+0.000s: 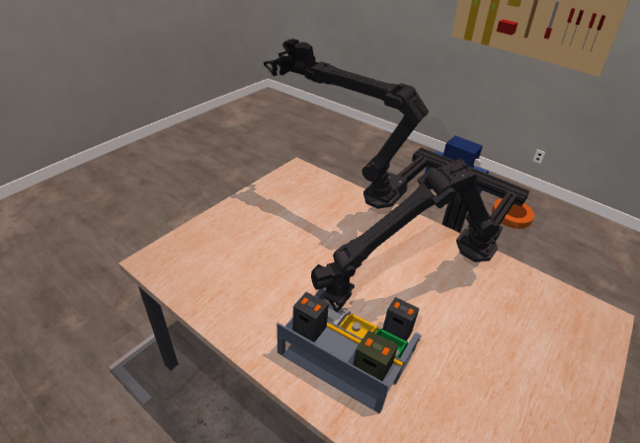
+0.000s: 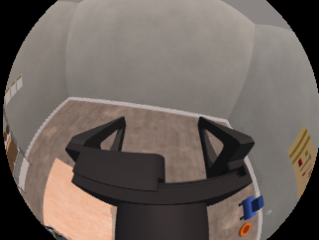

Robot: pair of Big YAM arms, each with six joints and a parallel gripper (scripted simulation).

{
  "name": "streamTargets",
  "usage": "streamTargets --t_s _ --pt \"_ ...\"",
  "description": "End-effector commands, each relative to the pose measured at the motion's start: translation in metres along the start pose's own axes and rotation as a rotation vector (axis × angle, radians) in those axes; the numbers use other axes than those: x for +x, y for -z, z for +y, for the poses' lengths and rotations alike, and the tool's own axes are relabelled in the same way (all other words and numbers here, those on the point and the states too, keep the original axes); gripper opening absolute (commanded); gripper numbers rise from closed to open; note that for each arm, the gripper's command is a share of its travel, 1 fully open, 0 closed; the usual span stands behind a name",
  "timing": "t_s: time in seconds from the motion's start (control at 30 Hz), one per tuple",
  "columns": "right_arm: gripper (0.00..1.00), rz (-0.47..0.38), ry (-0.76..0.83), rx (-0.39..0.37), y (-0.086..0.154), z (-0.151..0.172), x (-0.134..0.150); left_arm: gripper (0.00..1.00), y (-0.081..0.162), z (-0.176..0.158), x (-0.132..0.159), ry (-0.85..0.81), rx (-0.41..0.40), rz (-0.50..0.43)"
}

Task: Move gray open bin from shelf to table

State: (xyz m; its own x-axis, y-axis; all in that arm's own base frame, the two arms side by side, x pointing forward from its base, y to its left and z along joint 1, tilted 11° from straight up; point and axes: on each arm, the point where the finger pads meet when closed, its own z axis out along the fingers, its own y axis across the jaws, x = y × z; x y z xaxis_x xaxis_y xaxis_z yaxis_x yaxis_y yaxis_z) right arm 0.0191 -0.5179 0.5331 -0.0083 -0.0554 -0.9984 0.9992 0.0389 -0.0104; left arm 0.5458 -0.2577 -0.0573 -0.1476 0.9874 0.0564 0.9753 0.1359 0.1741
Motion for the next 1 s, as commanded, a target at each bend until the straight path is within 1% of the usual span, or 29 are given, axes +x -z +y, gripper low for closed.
streamTargets --t_s 0.0,0.43,0.97 --pt "1.0 -0.03 -0.009 0.015 0.0063 -0.0068 -0.011 0.0 0.0055 0.0206 -0.007 0.0 -0.033 -0.027" --pt "1.0 -0.03 -0.009 0.015 0.0063 -0.0068 -0.011 0.0 0.0122 0.0243 -0.0115 -0.003 -0.045 -0.033" --pt "1.0 -0.03 -0.009 0.015 0.0063 -0.0068 -0.011 0.0 0.0149 0.0245 -0.0132 -0.005 -0.048 -0.033"
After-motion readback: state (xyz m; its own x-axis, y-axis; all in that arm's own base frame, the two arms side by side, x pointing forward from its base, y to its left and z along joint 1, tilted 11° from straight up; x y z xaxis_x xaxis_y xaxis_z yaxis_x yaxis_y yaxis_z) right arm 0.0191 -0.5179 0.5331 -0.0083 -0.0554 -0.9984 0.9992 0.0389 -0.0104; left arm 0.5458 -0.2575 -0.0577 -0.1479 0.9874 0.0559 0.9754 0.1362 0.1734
